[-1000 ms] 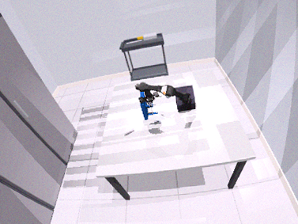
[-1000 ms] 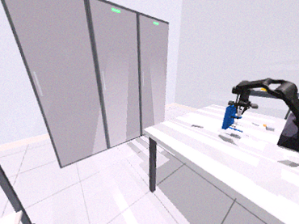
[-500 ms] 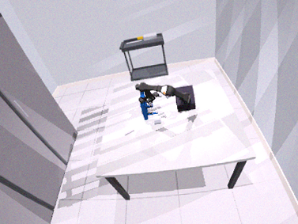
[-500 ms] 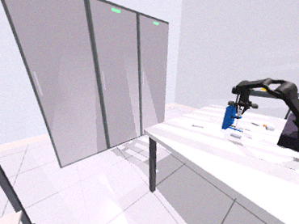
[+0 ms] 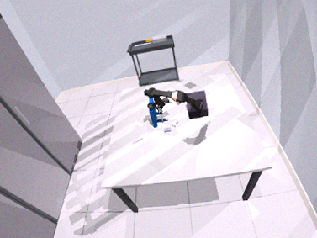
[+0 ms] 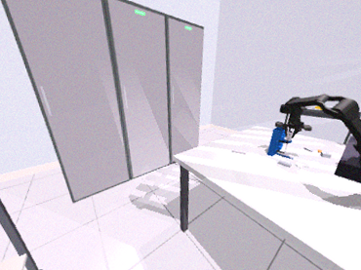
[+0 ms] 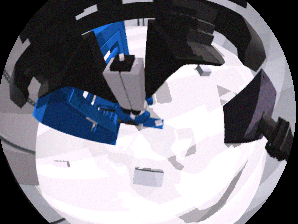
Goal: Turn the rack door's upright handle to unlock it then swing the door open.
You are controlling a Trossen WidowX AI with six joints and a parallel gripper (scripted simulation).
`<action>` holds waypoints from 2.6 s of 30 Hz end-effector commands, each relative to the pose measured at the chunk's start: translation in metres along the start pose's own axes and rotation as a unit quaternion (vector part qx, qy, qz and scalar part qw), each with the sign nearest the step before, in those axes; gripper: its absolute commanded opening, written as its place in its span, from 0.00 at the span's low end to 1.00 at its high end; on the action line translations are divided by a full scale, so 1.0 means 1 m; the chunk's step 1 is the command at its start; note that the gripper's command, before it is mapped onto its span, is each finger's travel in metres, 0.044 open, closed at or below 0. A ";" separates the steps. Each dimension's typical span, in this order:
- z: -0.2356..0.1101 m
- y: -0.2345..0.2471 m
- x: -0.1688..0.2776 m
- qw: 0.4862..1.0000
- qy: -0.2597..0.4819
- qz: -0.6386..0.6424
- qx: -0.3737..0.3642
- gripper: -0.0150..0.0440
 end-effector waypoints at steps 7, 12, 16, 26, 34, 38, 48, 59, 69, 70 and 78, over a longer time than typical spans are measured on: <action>0.002 -0.002 0.000 1.000 0.002 -0.014 0.000 0.30; 0.002 -0.002 0.000 1.000 0.002 -0.014 0.000 0.30; 0.002 -0.002 0.000 1.000 0.002 -0.014 0.000 0.43; 0.002 -0.002 0.000 1.000 0.002 0.003 0.000 0.76; 0.002 -0.002 0.000 0.981 0.002 0.195 0.001 0.76; 0.002 -0.002 0.000 0.957 0.002 0.291 0.001 0.76; 0.002 -0.002 0.000 0.856 0.002 0.517 0.002 0.76; 0.002 -0.002 0.000 0.685 0.001 0.728 0.002 0.76; 0.002 -0.002 0.000 0.486 0.001 0.874 0.002 0.76; 0.002 -0.002 0.000 0.464 0.001 0.886 0.002 0.76; 0.002 -0.002 0.000 0.281 0.000 0.960 0.002 0.76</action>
Point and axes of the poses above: the point midway between the two fingers, 35 mm back from their tips, its own z axis out along the fingers, its own y axis across the jaws, x = y × z, the point moved 6 cm from there along -z, back along the fingers, and after that the axes turned 6 degrees about -z, right-handed, at the moved point
